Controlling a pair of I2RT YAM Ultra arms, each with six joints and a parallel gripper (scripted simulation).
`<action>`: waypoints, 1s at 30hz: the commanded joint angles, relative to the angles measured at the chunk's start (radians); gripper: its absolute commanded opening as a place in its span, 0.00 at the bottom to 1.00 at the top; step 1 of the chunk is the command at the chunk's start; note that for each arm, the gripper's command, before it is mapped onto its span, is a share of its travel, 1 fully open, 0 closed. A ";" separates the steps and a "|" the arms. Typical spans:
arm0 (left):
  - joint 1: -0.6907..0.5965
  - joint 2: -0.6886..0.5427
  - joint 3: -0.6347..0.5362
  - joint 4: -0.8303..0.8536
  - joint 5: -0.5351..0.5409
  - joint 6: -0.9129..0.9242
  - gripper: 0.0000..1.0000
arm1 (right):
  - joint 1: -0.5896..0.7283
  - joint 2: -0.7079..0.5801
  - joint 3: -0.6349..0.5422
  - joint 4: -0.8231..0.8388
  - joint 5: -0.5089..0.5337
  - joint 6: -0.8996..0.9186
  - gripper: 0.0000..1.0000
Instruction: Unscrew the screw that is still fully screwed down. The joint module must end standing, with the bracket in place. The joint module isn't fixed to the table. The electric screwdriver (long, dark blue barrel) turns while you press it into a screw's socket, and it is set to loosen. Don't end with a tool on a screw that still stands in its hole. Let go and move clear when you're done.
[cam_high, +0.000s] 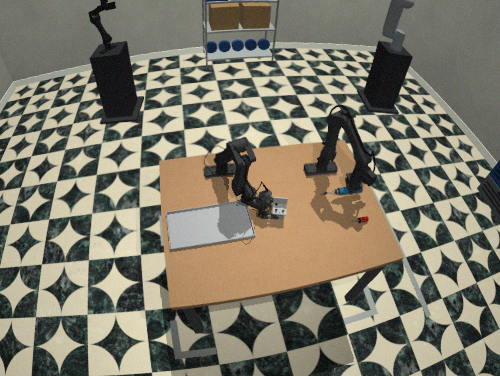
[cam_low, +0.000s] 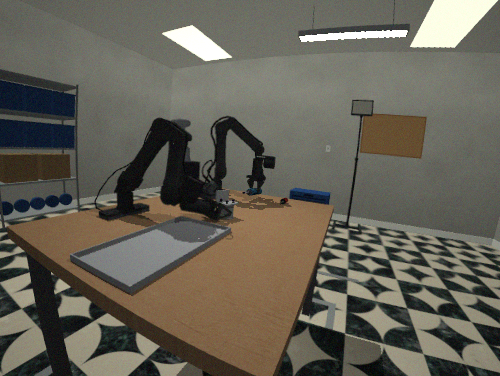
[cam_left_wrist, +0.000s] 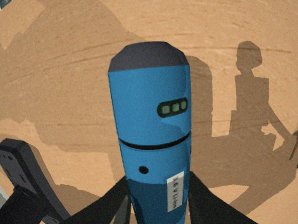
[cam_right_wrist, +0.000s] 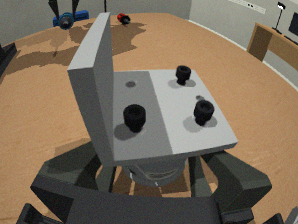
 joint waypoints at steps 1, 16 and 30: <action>-0.008 -0.025 0.028 0.029 0.000 -0.009 0.42 | 0.012 0.022 0.029 -0.016 -0.002 -0.002 0.59; -0.002 0.004 -0.007 0.041 0.000 -0.003 0.42 | 0.012 0.022 0.029 -0.016 -0.002 -0.002 0.59; -0.008 0.035 -0.036 0.095 -0.001 -0.009 0.42 | 0.012 0.022 0.029 -0.016 -0.002 -0.002 0.59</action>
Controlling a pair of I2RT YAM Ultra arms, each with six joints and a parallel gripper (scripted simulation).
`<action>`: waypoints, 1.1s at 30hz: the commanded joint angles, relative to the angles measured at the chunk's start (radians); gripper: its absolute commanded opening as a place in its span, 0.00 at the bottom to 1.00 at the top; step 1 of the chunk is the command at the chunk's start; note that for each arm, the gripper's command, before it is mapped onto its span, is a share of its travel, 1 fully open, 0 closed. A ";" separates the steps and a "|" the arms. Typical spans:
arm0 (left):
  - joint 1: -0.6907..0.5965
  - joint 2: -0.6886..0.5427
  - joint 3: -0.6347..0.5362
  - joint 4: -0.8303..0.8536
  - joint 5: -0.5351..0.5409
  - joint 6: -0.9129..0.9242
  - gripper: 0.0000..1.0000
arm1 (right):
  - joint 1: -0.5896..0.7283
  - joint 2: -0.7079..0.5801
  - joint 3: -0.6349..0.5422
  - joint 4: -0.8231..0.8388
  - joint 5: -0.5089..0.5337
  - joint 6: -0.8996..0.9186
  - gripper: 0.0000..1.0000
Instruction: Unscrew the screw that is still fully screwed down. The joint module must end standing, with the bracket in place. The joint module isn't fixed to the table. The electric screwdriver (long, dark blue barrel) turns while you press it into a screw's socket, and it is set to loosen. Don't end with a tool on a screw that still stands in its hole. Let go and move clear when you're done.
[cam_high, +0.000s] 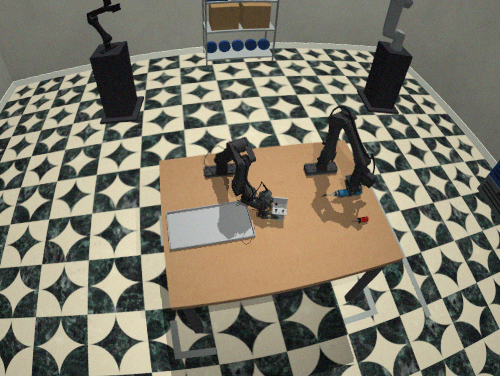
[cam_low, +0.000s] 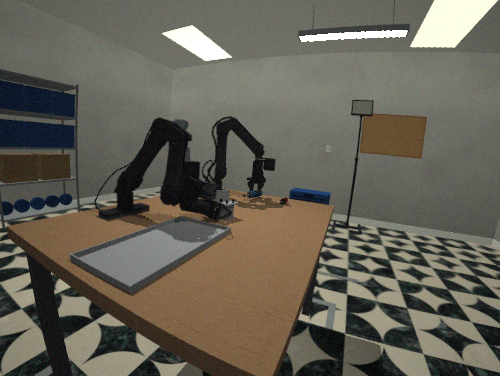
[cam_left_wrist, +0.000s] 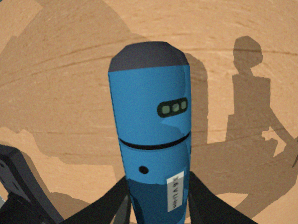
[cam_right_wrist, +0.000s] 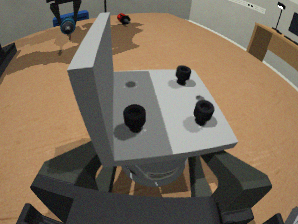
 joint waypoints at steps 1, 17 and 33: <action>-0.008 -0.010 -0.011 0.026 -0.001 -0.009 0.42 | 0.012 0.022 0.029 -0.016 -0.002 -0.002 0.59; -0.008 0.029 -0.033 0.060 -0.001 -0.008 0.42 | 0.012 0.022 0.029 -0.016 -0.002 -0.002 0.59; -0.011 0.033 -0.025 0.075 0.001 -0.001 0.42 | 0.012 0.022 0.029 -0.016 -0.002 -0.002 0.59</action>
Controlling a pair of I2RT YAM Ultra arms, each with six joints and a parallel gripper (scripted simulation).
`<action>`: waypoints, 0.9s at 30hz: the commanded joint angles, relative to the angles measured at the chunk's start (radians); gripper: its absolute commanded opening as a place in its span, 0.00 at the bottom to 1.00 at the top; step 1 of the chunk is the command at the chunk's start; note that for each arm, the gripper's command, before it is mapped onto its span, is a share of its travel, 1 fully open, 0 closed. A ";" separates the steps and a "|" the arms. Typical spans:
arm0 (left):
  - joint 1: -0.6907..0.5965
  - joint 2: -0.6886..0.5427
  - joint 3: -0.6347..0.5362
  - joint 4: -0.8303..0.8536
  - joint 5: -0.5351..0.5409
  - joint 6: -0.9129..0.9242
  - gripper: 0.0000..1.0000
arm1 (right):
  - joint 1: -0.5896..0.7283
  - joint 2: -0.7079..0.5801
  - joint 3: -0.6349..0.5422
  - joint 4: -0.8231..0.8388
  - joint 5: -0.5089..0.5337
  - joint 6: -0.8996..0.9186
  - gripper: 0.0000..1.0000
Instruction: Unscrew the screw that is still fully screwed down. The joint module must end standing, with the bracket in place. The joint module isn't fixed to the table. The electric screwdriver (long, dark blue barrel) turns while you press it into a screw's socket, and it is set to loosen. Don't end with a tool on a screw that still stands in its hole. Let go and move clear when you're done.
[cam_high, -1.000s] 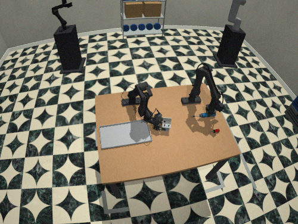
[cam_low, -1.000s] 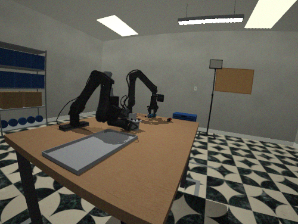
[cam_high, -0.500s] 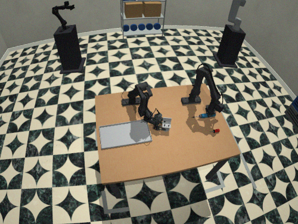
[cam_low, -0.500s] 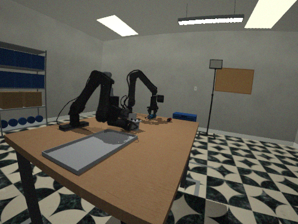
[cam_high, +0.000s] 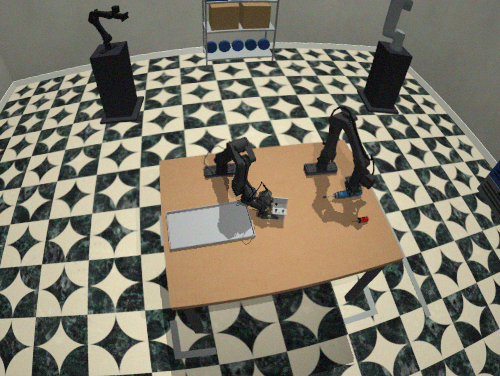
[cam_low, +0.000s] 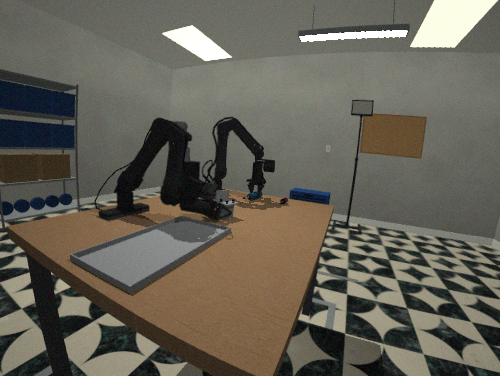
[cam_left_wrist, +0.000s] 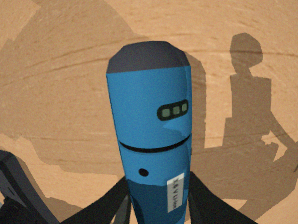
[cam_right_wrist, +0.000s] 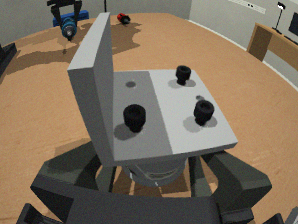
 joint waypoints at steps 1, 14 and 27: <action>-0.011 0.017 -0.001 0.024 0.003 0.000 0.42 | 0.012 0.022 0.029 -0.016 -0.002 -0.002 0.59; -0.013 0.018 -0.015 0.030 0.006 0.008 0.42 | 0.012 0.022 0.029 -0.016 -0.002 -0.002 0.59; -0.013 0.019 -0.014 0.034 0.007 0.011 0.42 | 0.012 0.022 0.029 -0.016 -0.002 -0.002 0.59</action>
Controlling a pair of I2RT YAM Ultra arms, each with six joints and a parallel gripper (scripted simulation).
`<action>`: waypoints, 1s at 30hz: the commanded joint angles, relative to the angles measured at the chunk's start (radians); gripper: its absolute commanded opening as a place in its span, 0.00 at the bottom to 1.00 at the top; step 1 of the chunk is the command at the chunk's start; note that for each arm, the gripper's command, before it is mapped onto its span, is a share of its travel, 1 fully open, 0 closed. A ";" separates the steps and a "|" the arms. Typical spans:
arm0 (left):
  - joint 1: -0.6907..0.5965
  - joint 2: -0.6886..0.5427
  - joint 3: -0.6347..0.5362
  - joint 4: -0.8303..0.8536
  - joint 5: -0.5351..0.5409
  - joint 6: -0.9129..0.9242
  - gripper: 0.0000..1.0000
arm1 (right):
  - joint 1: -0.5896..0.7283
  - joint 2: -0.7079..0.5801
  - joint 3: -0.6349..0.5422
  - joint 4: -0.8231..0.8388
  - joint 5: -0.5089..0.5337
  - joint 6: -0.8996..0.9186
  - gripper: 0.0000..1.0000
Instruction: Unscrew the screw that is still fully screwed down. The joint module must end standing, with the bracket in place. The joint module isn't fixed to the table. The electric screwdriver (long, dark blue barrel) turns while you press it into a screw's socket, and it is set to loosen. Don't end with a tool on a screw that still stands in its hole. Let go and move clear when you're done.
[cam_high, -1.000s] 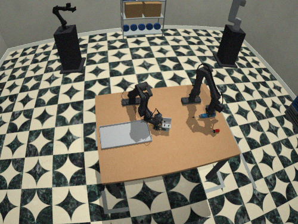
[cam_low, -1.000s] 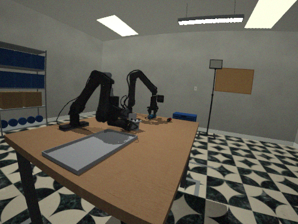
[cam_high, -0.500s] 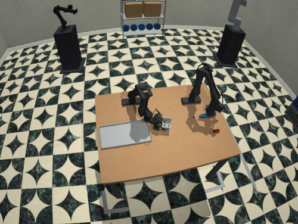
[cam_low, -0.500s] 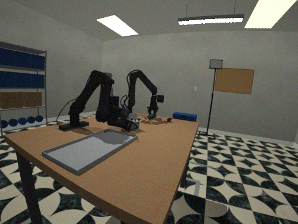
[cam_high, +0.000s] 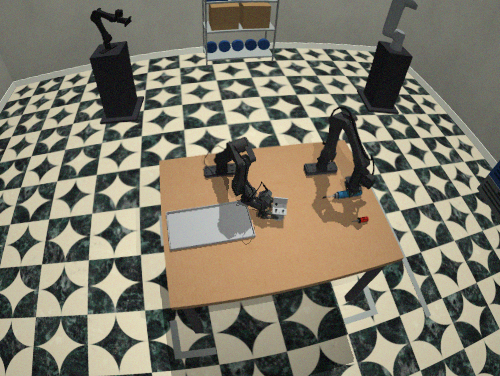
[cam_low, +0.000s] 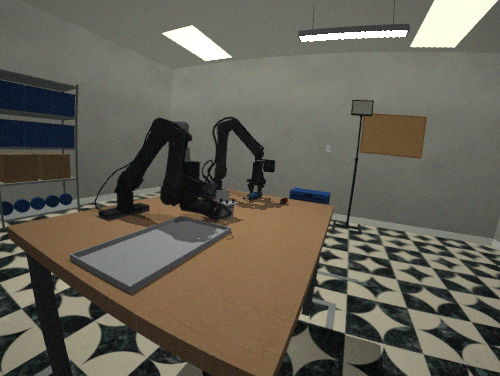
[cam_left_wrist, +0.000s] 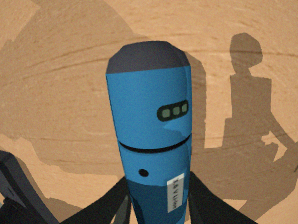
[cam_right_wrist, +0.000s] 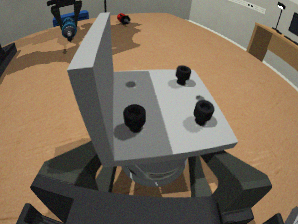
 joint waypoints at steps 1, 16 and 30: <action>-0.013 0.020 -0.007 0.031 0.007 0.011 0.42 | 0.012 0.022 0.029 -0.016 -0.002 -0.002 0.59; -0.011 0.021 -0.009 0.035 0.011 0.012 0.49 | 0.012 0.022 0.029 -0.016 -0.002 -0.002 0.59; -0.003 0.005 0.002 0.023 0.002 0.004 0.49 | 0.012 0.022 0.029 -0.016 -0.002 -0.002 0.59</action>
